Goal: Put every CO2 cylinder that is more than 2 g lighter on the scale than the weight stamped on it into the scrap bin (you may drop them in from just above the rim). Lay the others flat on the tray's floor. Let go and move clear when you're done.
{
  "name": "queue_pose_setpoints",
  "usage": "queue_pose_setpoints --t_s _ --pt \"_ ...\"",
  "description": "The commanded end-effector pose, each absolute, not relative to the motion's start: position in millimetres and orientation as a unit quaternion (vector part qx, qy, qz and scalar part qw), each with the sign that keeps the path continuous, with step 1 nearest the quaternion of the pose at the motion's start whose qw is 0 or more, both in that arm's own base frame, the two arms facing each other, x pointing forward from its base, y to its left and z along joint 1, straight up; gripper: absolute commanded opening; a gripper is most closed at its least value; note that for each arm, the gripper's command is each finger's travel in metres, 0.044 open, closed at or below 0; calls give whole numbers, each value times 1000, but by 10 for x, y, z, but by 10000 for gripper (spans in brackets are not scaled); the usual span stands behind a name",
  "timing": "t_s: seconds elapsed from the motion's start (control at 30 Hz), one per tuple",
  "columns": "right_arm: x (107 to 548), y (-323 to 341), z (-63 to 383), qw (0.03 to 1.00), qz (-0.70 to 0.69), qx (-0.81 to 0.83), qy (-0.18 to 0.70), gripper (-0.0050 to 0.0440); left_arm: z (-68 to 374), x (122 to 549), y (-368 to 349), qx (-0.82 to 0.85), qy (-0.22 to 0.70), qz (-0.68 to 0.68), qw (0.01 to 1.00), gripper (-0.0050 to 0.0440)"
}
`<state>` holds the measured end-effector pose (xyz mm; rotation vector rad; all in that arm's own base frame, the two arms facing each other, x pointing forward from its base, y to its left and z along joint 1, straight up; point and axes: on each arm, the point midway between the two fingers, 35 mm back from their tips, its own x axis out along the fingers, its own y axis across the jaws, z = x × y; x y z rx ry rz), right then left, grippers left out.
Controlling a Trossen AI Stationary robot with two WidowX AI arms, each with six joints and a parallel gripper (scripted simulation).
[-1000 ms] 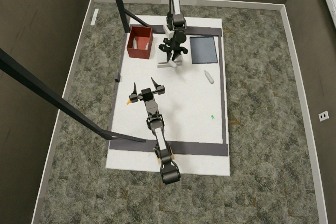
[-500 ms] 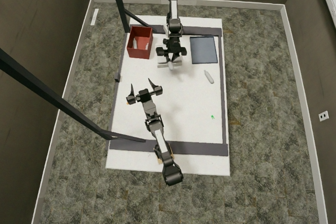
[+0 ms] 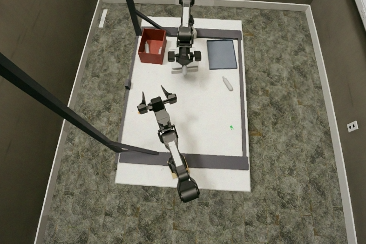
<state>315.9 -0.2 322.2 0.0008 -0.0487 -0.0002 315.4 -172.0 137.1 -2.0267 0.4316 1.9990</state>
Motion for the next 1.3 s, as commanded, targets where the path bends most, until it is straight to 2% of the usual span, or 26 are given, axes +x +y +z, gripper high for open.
queue_pose_setpoints --t_s 0.0,0.27,0.4,0.53,0.87,1.27 --pt "3143 0 3305 999 0 0 -34 440 1462 3173 -1737 -699 149 685 140 -50" --pt "3140 3 3359 999 -2 2 -38 440 1530 3129 -1707 -704 150 681 136 -50" --pt "3178 -16 3295 999 -22 23 -12 440 1468 3028 -1672 -702 148 683 136 -50" --pt "3197 -62 3177 994 -82 64 44 440 1372 2844 -1595 -702 148 684 135 -50" --pt "3112 -140 3187 968 -207 116 85 440 1152 2432 -1422 -701 148 685 135 -50" --pt "2886 -199 3302 933 -328 119 88 440 875 1898 -1200 -700 148 686 134 -50"
